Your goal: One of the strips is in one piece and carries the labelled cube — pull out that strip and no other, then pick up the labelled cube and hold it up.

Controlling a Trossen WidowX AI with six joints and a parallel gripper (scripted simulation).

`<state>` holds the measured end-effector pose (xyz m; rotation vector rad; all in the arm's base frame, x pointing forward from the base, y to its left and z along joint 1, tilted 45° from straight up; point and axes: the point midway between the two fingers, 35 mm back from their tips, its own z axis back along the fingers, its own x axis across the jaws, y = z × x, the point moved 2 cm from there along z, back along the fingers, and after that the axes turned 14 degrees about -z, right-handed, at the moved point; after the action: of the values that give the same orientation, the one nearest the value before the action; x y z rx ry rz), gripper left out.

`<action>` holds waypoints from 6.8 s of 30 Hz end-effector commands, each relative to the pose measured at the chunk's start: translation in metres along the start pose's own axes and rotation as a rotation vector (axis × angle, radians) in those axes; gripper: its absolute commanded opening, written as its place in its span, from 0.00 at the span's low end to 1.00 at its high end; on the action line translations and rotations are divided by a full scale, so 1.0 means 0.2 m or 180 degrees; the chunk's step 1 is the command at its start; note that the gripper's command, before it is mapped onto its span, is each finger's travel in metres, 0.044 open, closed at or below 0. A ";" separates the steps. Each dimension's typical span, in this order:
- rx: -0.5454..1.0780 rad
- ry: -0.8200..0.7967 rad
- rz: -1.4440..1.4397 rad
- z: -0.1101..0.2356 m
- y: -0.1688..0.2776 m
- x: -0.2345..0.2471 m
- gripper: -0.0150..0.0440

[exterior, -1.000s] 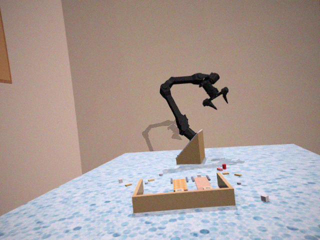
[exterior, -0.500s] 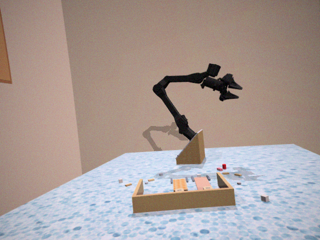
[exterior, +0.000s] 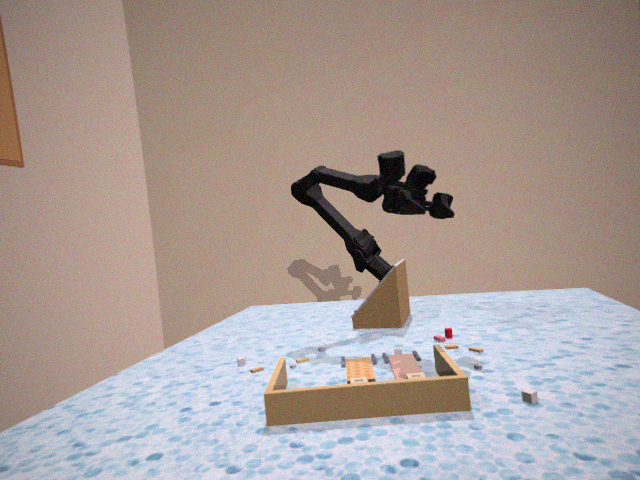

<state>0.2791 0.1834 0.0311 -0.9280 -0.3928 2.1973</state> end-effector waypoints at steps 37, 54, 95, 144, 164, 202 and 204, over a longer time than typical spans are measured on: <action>0.0512 0.2010 -0.1656 -0.02 0.54 -0.77 0.80; 0.2945 0.1504 -0.1794 -0.53 0.75 -0.78 0.25; 0.3481 0.1436 -0.1785 -0.67 1.02 -0.75 0.25; 0.3486 0.1445 -0.1780 -0.72 1.15 -0.76 0.25; 0.3486 0.1445 -0.1780 -0.72 1.15 -0.76 0.25; 0.3486 0.1445 -0.1780 -0.73 1.16 -0.76 0.25; 0.3486 0.1446 -0.1780 -0.73 1.16 -0.76 0.25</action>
<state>0.3455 -0.0849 -0.1100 -0.5425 0.6414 1.2934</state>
